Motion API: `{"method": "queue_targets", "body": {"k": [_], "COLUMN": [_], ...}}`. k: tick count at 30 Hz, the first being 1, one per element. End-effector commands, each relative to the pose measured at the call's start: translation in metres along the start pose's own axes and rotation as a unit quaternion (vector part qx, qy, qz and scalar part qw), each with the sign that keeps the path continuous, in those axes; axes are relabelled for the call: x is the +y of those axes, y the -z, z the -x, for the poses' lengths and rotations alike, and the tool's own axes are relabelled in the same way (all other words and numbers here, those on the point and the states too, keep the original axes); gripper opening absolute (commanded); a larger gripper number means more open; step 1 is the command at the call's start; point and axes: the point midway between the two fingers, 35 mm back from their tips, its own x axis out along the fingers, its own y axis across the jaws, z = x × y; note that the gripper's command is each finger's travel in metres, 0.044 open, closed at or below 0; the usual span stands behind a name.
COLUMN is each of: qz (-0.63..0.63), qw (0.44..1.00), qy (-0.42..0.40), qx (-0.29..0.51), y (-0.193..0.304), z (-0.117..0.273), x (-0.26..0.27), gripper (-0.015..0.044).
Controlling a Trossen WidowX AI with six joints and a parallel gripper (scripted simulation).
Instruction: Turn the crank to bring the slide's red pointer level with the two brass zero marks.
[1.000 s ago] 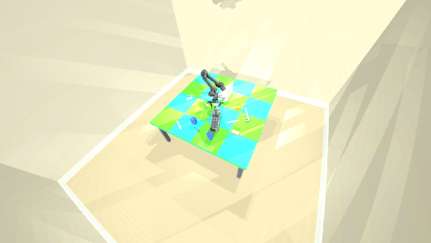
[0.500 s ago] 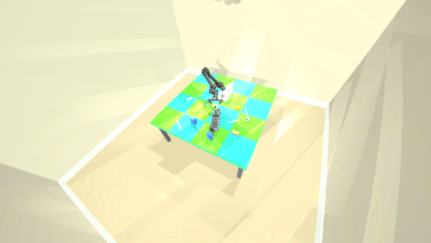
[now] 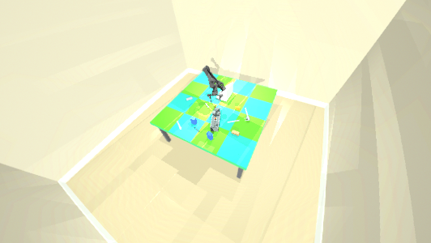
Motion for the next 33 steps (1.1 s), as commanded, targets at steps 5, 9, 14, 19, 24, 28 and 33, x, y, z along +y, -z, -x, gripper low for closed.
{"method": "queue_targets", "body": {"k": [5, 9, 14, 19, 24, 28, 33], "qz": [-0.019, -0.035, -0.055, -0.074, -0.094, -0.107, -0.108], "qw": [1.0, 0.999, 0.998, 0.996, 0.994, 0.992, 0.992], "qy": [0.013, 0.022, 0.035, 0.047, 0.059, 0.068, 0.068], "qx": [-0.001, 0.001, 0.002, 0.003, 0.003, 0.003, 0.003], "y": [-0.026, -0.043, -0.064, -0.082, -0.098, -0.107, -0.095], "z": [0.005, -0.008, -0.025, -0.043, -0.063, -0.077, -0.093], "x": [-0.003, -0.002, 0.002, 0.007, 0.014, 0.02, 0.02], "gripper": [0.044, 0.044, 0.044, 0.044, 0.044, 0.044, 0.044]}}
